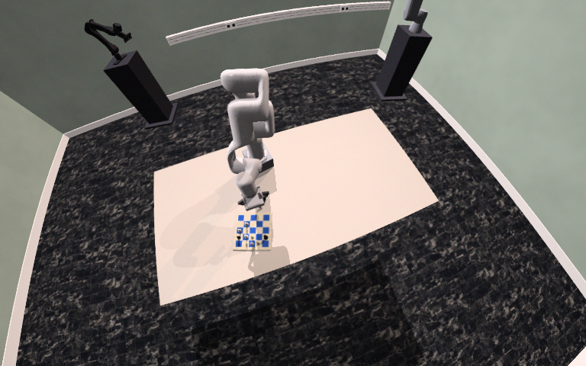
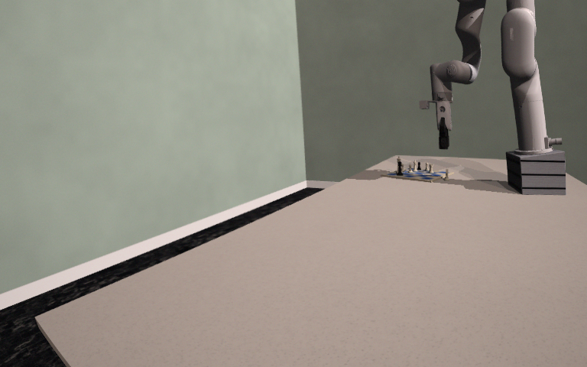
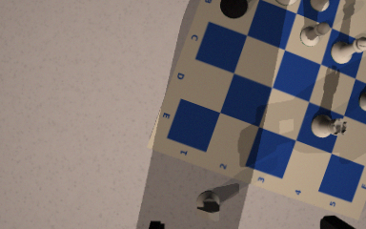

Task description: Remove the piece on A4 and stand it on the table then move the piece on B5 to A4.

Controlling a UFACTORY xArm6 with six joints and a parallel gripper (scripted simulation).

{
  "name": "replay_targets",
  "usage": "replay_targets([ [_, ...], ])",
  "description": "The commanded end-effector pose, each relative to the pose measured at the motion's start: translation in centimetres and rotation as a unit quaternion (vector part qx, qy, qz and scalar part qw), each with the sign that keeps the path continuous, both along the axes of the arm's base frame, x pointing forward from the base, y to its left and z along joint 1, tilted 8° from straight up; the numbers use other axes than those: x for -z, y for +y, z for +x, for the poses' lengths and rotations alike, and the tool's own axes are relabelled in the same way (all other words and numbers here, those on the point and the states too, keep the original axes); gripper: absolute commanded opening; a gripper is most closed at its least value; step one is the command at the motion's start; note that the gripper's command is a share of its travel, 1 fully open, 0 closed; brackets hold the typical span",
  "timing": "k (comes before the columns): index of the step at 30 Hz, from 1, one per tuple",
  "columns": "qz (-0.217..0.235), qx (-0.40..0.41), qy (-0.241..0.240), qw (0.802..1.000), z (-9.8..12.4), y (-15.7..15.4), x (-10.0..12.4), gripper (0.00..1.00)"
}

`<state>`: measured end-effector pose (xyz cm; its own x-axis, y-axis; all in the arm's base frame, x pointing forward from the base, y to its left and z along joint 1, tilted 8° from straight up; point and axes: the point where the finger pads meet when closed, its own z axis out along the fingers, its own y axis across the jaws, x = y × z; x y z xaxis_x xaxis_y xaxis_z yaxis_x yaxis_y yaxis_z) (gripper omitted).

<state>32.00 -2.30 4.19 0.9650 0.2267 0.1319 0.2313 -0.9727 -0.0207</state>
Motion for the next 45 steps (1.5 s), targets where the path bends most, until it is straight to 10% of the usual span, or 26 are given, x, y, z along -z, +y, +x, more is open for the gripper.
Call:
replay_targets([
  [1,-0.003,-0.033,-0.003,0.999,4.1,-2.2,-0.7,1.00],
  [8,-0.010,-0.089,-0.005,0.996,9.9,-6.8,-1.1,1.00],
  [25,-0.018,-0.152,-0.009,0.988,15.4,-13.3,-0.6,1.00],
  [26,-0.018,-0.152,-0.009,0.988,15.4,-13.3,-0.6,0.35],
  [45,-0.018,-0.152,-0.009,0.988,15.4,-13.3,-0.6,0.35],
])
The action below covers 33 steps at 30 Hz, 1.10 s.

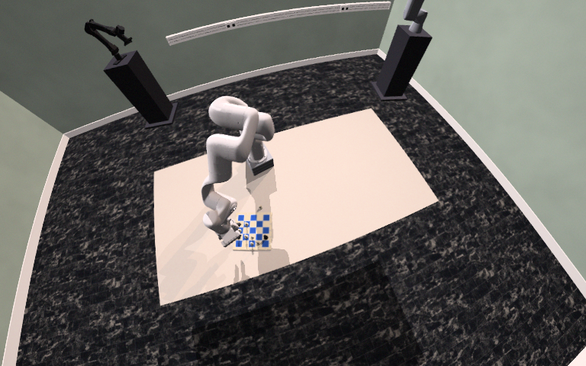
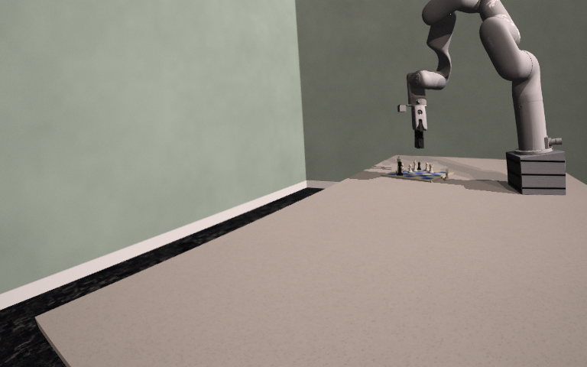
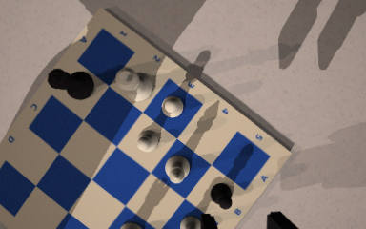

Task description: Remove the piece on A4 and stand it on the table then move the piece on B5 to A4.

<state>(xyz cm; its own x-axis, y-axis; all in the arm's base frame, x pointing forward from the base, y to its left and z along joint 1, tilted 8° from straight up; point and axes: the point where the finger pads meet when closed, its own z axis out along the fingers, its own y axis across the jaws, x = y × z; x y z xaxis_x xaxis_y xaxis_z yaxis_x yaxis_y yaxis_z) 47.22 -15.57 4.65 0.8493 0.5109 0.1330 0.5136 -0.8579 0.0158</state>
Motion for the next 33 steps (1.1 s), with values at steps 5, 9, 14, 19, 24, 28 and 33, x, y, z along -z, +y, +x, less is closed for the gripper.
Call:
replay_targets([
  [5,-0.001,0.000,-0.002,1.000,0.14,-0.07,-0.17,0.35],
  [9,-0.001,0.000,-0.002,1.000,0.14,-0.07,-0.17,0.35],
  [14,-0.001,0.000,-0.002,1.000,0.14,-0.07,-0.17,0.35],
  [19,-0.001,0.000,-0.002,1.000,0.15,-0.07,-0.14,0.35],
  [24,-0.001,0.000,-0.002,1.000,0.17,-0.06,0.02,0.35],
  [28,-0.001,0.000,-0.002,1.000,0.18,-0.05,0.14,0.35],
  [33,-0.001,0.000,-0.002,1.000,0.24,-0.03,0.59,0.35],
])
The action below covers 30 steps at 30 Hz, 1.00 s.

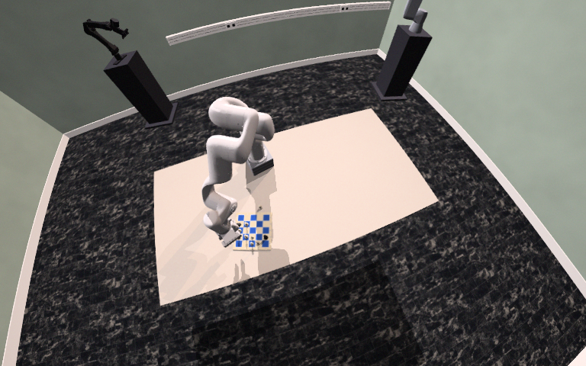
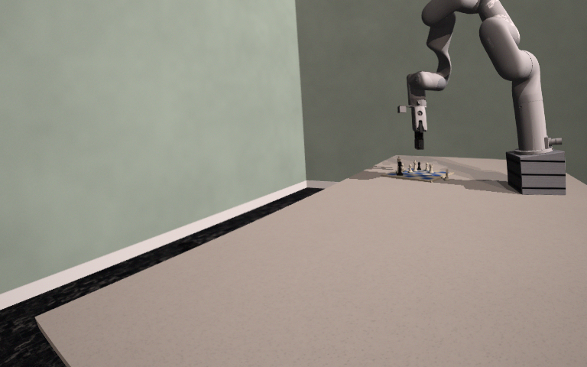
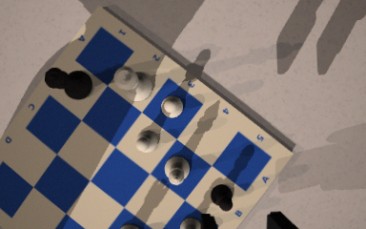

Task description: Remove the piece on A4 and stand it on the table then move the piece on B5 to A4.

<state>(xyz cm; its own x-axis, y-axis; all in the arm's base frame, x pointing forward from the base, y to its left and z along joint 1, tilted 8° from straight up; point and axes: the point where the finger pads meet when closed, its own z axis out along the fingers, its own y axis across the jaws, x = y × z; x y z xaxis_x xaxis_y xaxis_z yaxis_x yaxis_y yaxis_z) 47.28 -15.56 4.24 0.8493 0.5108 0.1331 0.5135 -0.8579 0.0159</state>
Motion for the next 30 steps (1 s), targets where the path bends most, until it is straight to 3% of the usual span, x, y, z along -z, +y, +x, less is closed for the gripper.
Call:
replay_targets([
  [1,-0.001,0.000,-0.002,1.000,0.2,0.0,0.3,0.35],
  [30,-0.001,0.000,-0.002,1.000,0.7,0.2,3.9,0.35],
])
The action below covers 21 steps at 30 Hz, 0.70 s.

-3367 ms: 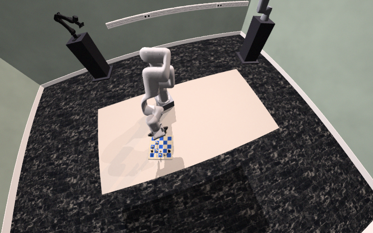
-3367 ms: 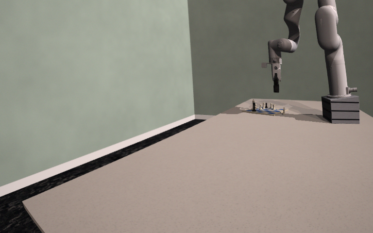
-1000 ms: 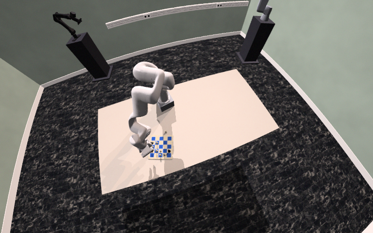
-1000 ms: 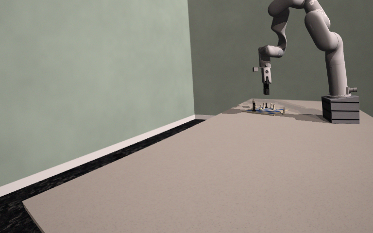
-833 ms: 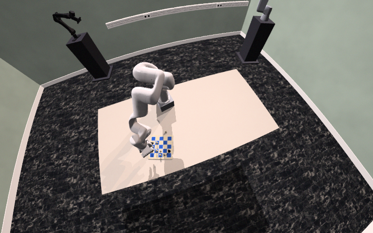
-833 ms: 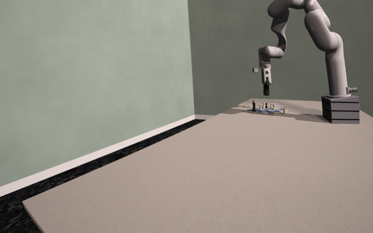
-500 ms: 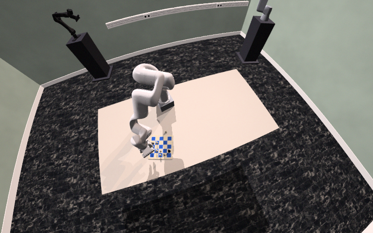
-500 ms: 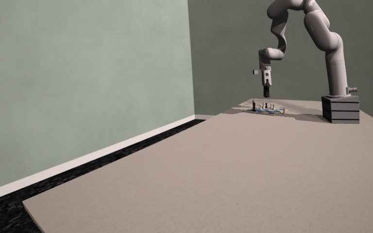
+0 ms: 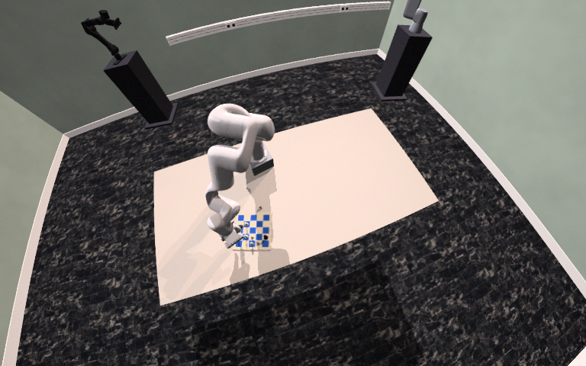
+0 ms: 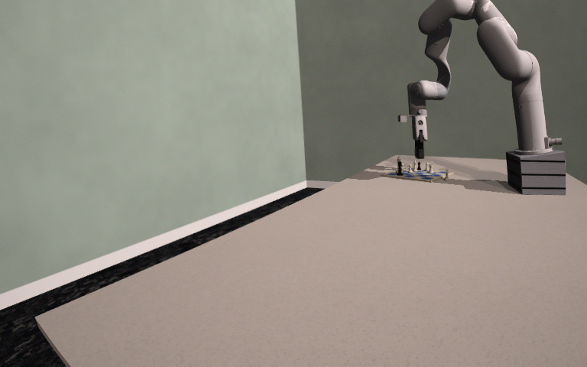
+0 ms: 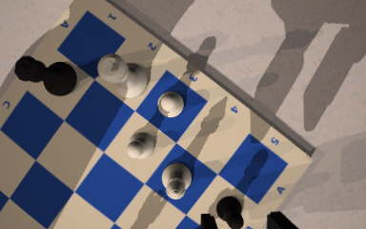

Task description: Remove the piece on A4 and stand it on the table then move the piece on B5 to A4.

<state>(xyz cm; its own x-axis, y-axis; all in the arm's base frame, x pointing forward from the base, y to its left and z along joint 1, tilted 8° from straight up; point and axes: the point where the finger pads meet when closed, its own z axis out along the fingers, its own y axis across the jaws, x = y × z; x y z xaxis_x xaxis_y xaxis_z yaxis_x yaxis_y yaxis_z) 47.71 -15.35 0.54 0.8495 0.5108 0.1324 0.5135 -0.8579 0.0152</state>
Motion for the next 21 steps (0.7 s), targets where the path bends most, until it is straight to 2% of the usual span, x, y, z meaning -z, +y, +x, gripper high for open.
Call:
replay_targets([
  [1,-0.001,0.000,-0.002,1.000,0.24,-0.05,0.27,0.35],
  [21,-0.001,0.000,-0.002,1.000,0.32,-0.02,0.88,0.35],
])
